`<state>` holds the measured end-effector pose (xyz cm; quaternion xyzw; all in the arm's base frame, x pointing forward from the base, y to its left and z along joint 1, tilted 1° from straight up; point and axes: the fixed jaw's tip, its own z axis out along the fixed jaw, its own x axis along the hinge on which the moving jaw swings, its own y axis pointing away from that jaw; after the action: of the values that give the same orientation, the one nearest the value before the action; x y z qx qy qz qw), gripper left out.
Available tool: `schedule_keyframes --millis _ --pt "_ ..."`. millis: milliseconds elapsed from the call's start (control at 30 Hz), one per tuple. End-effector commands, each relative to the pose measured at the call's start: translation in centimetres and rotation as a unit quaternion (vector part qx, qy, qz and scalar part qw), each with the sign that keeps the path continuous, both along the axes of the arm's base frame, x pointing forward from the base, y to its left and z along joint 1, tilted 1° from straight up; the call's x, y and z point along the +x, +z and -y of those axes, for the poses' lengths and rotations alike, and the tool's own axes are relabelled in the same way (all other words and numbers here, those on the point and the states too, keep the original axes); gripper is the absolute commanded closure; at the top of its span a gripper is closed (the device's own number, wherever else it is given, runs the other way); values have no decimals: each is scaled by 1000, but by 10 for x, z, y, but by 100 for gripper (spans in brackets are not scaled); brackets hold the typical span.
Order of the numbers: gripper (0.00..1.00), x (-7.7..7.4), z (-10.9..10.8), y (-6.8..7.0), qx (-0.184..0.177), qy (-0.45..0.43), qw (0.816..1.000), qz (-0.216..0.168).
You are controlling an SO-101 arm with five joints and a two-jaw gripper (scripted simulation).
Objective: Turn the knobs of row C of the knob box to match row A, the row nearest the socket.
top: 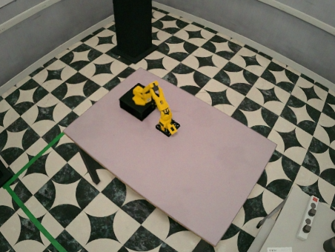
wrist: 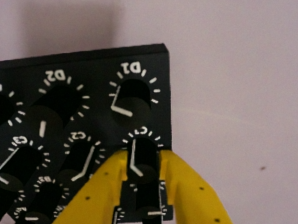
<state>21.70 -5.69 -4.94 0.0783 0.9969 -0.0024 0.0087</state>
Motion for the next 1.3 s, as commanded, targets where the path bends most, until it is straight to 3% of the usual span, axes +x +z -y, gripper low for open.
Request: schedule_keyframes --millis 0,633,1267 --pt "95 -2 1 -3 2 0 1000 -5" --pt "99 -2 1 -3 2 0 1000 -5" --pt "99 -4 1 -3 0 148 989 -5"
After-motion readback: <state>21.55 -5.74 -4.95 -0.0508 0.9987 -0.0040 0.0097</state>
